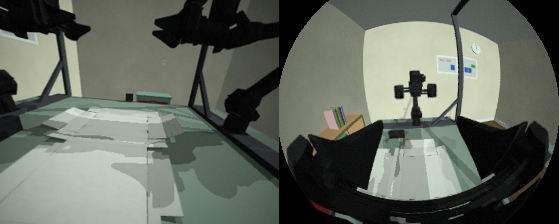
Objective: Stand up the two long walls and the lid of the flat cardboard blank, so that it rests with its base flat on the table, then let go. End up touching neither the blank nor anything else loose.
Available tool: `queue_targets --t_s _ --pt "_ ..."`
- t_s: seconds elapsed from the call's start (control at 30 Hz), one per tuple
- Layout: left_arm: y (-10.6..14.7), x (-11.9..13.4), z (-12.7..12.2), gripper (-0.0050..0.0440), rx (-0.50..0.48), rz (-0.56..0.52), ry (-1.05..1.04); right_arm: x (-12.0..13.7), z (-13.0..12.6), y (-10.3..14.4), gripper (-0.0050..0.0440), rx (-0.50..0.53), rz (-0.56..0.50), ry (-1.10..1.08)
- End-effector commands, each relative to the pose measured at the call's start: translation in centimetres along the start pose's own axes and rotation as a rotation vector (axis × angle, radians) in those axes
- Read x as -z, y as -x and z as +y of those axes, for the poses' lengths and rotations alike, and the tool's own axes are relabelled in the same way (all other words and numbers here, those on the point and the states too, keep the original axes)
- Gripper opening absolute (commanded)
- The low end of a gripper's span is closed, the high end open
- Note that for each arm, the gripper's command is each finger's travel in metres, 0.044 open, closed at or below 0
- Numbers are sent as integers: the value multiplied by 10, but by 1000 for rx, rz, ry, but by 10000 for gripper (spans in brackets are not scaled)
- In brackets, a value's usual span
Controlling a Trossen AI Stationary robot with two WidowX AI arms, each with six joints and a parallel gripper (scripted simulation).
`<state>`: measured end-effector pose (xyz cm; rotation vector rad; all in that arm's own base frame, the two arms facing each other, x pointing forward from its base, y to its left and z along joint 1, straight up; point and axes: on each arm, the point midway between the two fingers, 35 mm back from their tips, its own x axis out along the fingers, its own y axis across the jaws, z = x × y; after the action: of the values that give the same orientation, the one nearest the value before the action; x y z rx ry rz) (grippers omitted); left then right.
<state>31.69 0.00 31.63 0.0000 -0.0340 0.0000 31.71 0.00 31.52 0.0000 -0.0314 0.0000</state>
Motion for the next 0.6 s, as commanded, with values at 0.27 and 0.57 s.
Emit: queue_targets --t_s 0.27,0.57 --pt "1 -7 0 440 0 -16 0 -8 0 1 440 0 -19 0" --pt "1 -7 0 419 0 -16 0 -7 0 0 411 -1 -13 -1"
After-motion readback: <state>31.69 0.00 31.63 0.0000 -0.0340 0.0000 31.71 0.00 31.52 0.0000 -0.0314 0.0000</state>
